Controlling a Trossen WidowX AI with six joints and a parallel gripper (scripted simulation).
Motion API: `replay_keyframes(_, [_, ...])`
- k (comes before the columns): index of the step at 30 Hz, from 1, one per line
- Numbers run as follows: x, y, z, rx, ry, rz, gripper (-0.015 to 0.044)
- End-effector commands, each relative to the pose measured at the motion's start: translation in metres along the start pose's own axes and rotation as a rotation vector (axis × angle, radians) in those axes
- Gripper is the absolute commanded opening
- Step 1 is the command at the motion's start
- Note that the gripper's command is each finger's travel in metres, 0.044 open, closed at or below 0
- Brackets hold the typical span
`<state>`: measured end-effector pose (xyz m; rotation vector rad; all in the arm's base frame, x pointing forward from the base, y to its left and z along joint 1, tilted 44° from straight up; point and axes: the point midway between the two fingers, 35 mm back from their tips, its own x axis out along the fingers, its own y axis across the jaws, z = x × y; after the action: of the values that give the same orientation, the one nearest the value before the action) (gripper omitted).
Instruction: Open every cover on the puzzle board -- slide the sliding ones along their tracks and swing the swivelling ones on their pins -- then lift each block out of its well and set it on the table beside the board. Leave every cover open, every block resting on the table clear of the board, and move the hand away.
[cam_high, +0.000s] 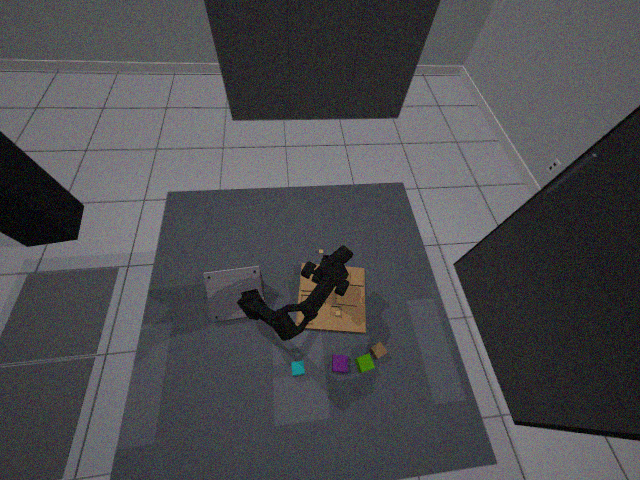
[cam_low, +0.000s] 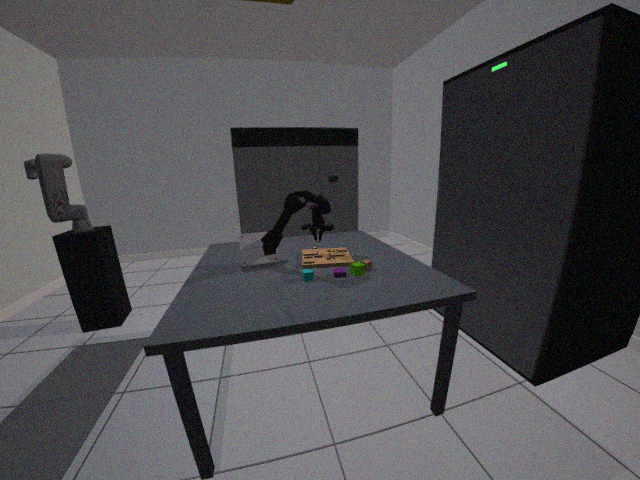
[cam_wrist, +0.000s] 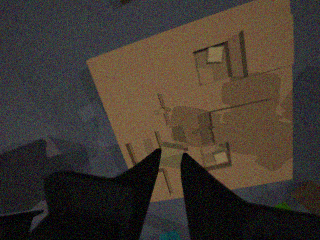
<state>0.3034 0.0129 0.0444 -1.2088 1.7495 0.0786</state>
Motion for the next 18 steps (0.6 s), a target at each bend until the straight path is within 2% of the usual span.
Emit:
replay_keyframes(1, [-0.001, 0.007, 0.013, 0.001, -0.001, 0.008, 0.008])
replay_keyframes(18, [-0.007, 0.04, 0.068, -0.001, -0.012, 0.015, 0.008])
